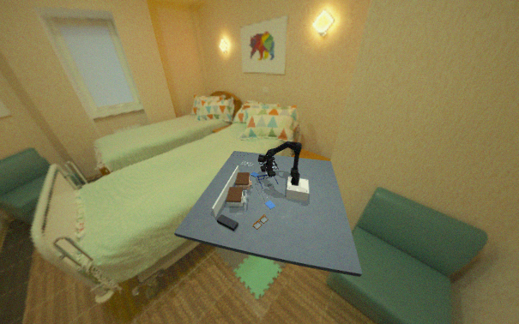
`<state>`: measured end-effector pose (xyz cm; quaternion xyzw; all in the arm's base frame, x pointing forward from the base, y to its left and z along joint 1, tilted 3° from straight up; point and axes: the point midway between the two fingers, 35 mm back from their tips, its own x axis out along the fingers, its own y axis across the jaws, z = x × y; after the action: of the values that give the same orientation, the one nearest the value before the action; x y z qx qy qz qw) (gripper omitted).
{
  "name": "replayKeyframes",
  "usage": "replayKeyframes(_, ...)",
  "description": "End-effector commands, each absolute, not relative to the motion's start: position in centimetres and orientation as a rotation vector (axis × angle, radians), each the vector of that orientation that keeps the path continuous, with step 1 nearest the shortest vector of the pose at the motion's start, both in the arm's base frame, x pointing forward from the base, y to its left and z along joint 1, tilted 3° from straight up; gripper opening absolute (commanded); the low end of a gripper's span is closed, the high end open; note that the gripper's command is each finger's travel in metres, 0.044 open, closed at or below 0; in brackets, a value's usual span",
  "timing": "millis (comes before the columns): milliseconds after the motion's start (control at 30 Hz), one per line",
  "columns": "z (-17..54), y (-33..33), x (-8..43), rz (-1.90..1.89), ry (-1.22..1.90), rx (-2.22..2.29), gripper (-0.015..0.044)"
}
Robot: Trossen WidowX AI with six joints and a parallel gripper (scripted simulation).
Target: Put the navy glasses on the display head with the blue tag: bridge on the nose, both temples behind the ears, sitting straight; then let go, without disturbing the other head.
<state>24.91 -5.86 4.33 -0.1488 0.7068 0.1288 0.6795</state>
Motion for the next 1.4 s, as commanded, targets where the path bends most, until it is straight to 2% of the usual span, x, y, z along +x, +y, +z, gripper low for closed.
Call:
replayKeyframes(0, 4.1, -5.6, 24.9, 0.305, 1.582, -0.346, 0.0000)
replayKeyframes(1367, 0.0, -5.9, 25.2, 0.305, 1.581, -0.346, 0.0000)
